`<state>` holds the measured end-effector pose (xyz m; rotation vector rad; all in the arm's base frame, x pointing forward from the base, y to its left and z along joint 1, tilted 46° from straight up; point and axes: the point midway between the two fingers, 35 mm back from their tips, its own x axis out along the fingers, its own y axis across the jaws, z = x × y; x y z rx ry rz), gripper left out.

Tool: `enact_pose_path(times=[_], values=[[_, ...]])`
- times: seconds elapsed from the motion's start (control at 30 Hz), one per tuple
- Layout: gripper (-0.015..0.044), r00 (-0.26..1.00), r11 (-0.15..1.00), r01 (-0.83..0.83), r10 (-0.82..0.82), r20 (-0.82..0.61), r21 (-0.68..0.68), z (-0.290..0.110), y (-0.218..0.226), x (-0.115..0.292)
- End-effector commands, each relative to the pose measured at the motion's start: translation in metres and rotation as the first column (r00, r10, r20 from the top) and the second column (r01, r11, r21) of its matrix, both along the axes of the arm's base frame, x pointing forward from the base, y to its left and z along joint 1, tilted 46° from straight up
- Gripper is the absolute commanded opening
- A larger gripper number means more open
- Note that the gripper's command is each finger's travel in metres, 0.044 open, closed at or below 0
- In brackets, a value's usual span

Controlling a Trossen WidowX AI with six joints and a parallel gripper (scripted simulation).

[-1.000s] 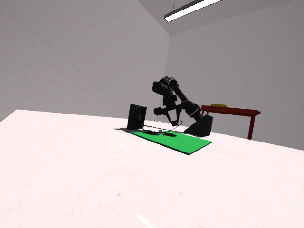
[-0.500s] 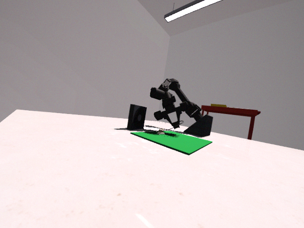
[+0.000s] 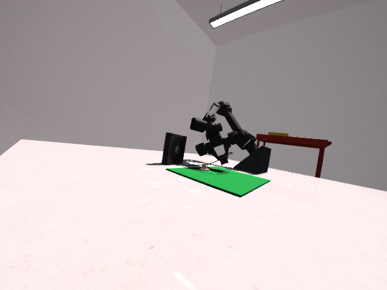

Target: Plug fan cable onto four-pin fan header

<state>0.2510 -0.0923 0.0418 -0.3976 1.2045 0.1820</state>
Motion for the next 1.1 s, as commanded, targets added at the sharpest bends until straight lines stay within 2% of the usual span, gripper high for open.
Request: enact_pose_path(times=[0.0,0.53,1.07], values=[[0.0000,0.999,1.000,-0.027,0.026,0.044,0.016,-0.001,0.000,-0.002],[0.0000,0.953,0.990,-0.143,0.134,0.271,0.012,0.009,-0.005,-0.001],[0.0000,0.840,0.964,-0.249,0.265,0.473,-0.098,0.024,-0.008,-0.006]])
